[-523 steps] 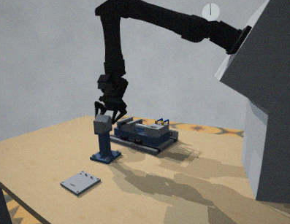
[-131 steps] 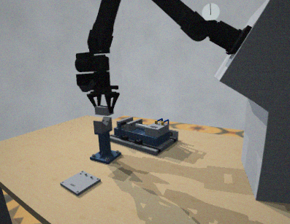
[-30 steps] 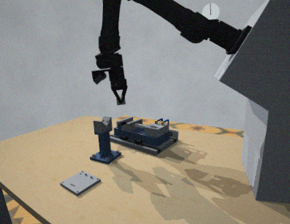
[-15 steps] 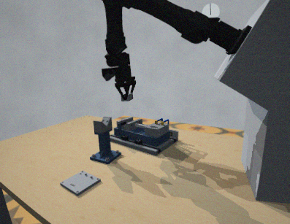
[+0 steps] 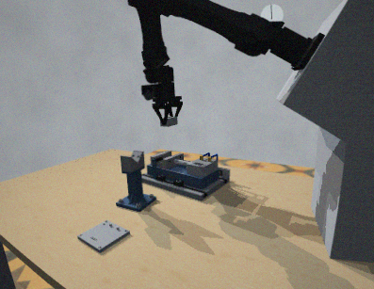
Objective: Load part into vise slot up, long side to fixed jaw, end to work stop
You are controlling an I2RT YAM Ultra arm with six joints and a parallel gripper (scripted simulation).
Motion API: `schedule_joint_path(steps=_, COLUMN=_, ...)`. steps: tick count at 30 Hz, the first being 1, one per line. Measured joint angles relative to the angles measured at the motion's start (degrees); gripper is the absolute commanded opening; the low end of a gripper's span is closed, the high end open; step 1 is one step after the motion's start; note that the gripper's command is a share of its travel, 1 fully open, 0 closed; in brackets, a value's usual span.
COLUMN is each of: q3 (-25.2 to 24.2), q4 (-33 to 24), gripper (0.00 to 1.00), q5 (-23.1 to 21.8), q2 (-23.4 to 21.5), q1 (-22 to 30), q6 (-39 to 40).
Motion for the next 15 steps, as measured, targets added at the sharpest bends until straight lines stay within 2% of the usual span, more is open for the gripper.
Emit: schedule_joint_path(steps=15, q3=1.05, q4=-0.63, gripper=0.00, q5=-2.38, q2=0.90, q1=-1.97, q6=4.68)
